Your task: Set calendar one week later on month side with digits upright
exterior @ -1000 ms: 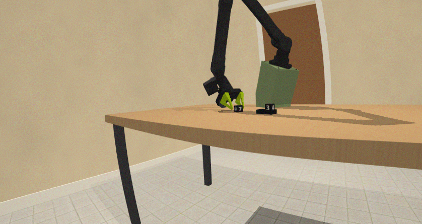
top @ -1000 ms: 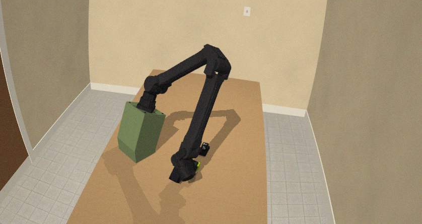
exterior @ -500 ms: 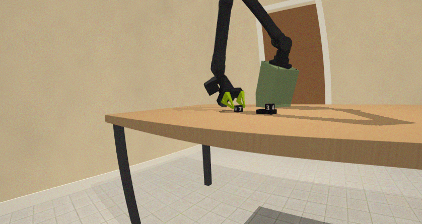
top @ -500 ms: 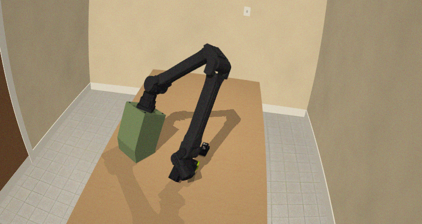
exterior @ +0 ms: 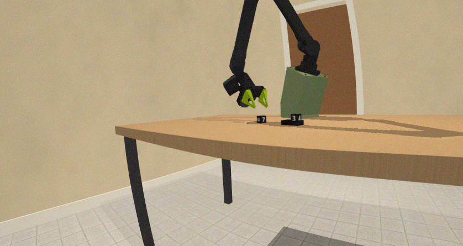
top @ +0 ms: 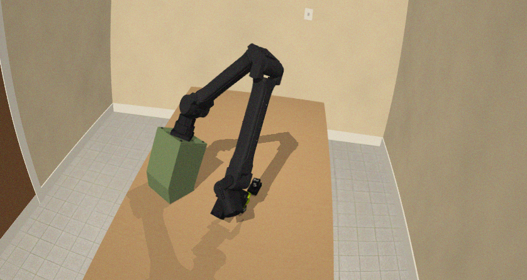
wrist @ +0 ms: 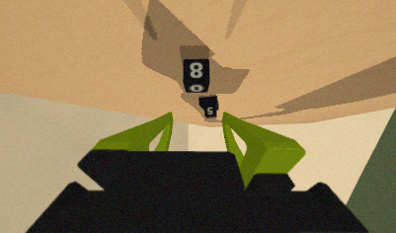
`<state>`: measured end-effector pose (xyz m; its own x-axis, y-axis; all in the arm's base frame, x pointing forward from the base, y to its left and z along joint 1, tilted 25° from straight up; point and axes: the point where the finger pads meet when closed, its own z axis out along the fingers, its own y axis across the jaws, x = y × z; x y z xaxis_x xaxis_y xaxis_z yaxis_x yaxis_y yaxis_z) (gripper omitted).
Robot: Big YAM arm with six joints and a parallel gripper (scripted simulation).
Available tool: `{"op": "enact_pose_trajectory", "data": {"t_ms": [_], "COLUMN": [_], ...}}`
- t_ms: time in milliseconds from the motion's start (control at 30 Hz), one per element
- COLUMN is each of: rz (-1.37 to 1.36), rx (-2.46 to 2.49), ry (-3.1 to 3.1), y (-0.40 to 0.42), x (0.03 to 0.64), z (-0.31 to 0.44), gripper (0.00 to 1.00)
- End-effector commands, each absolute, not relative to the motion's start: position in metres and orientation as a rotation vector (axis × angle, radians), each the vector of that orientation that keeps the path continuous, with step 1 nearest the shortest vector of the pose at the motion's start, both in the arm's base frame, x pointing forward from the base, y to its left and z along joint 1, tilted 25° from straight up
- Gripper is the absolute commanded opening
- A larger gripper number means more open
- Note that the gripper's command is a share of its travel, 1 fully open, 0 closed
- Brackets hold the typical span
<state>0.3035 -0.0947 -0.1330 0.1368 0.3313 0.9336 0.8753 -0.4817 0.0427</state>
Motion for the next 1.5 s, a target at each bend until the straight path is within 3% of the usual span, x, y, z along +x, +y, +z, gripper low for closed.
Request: {"op": "enact_pose_trajectory", "data": {"t_ms": [0, 467, 1467], "rz": [-1.372, -1.371, -0.885], "rx": [-1.901, -1.911, -2.327], "ry": [-1.18, -1.193, -1.43], "y": [-0.11, -0.113, -0.102], "x": [0.303, 0.3, 0.306], "z": [-0.116, -0.109, -0.105], "gripper": [0.63, 0.63, 0.63]}}
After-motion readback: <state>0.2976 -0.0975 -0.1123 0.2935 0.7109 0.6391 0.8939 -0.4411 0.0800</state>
